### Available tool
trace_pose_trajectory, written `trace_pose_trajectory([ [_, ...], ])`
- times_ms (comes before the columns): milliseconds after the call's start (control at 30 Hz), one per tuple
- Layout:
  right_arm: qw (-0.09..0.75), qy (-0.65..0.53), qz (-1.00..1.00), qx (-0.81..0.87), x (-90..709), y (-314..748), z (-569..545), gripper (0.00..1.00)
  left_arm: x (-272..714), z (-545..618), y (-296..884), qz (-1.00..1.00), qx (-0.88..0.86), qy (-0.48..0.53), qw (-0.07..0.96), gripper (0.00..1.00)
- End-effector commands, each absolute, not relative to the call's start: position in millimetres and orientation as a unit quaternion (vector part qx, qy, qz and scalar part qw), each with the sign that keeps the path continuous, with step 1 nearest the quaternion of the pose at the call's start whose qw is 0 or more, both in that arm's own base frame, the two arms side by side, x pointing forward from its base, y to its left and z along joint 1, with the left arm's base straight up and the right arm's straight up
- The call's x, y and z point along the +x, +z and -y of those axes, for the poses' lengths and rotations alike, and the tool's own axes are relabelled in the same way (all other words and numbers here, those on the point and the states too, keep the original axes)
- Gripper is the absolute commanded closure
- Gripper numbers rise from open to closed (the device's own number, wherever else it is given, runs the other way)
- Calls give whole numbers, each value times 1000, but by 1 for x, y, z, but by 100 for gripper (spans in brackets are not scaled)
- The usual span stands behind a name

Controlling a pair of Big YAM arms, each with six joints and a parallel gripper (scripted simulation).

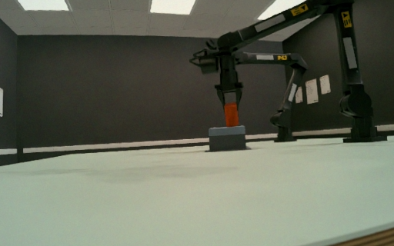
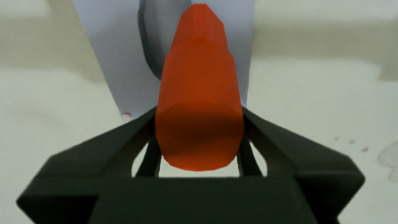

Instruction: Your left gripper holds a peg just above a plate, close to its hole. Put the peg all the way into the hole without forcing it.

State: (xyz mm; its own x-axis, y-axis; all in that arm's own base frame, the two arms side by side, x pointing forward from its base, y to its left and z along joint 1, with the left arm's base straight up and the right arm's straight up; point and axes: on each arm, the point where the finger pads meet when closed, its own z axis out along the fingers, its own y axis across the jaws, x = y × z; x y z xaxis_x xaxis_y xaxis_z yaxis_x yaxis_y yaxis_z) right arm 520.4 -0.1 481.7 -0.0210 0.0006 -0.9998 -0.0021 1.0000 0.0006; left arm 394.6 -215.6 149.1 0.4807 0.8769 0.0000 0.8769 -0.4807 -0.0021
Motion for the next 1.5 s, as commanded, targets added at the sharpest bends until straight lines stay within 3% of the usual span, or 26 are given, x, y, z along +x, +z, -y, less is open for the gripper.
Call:
trace_pose_trajectory([
  [0, 707, 0, -707, 0, 519, 492, 0, 0, 400, 219, 159, 510, -860, -6, -12, 100],
  [533, 707, 0, -707, 0, 519, 492, 0, 0, 400, 219, 159, 510, -860, -6, -12, 100],
  [567, 707, 0, -707, 0, 519, 492, 0, 0, 400, 219, 159, 510, -860, -6, -12, 54],
  [800, 696, 46, -715, -47, 494, 457, -65, 0, 400, 219, 160, 510, -860, -7, -13, 54],
  [1033, 659, 141, -722, -154, 416, 385, -187, 0, 401, 219, 161, 510, -860, -8, -14, 54],
  [1467, 613, 221, -714, -257, 319, 316, -266, 0, 403, 220, 163, 510, -860, -9, -16, 54],
])
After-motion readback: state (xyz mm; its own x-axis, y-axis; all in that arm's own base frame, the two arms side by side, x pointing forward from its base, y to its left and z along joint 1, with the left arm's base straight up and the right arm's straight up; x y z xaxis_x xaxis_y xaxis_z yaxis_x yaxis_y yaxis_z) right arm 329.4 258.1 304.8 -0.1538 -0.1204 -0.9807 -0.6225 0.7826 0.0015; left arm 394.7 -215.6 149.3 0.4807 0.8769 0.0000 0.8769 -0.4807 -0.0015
